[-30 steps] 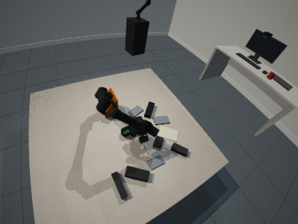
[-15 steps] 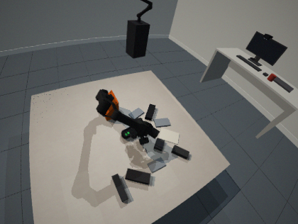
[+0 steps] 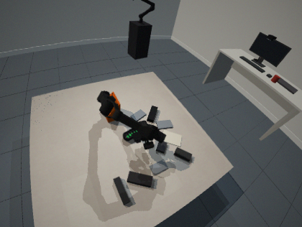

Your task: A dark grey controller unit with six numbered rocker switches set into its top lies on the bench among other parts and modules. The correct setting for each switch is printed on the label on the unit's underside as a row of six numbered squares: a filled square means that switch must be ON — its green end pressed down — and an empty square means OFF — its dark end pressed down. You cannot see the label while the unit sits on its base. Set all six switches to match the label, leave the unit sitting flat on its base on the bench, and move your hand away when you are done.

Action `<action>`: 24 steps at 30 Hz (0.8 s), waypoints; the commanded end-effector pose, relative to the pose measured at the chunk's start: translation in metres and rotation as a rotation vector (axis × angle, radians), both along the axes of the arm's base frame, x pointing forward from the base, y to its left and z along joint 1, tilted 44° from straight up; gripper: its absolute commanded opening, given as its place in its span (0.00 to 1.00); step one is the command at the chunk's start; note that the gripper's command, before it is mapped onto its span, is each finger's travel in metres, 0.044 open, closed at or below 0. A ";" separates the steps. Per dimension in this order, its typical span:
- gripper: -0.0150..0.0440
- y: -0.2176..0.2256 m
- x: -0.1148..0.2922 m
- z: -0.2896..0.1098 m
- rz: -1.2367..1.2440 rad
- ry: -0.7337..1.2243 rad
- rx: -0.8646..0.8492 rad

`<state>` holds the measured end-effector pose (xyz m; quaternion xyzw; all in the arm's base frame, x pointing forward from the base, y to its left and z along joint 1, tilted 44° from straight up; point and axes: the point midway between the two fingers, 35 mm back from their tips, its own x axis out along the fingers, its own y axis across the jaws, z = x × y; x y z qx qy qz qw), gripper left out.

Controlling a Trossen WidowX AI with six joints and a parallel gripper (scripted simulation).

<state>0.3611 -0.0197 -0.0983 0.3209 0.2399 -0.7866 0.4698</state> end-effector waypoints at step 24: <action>0.25 0.023 -0.031 -0.012 0.207 0.219 0.026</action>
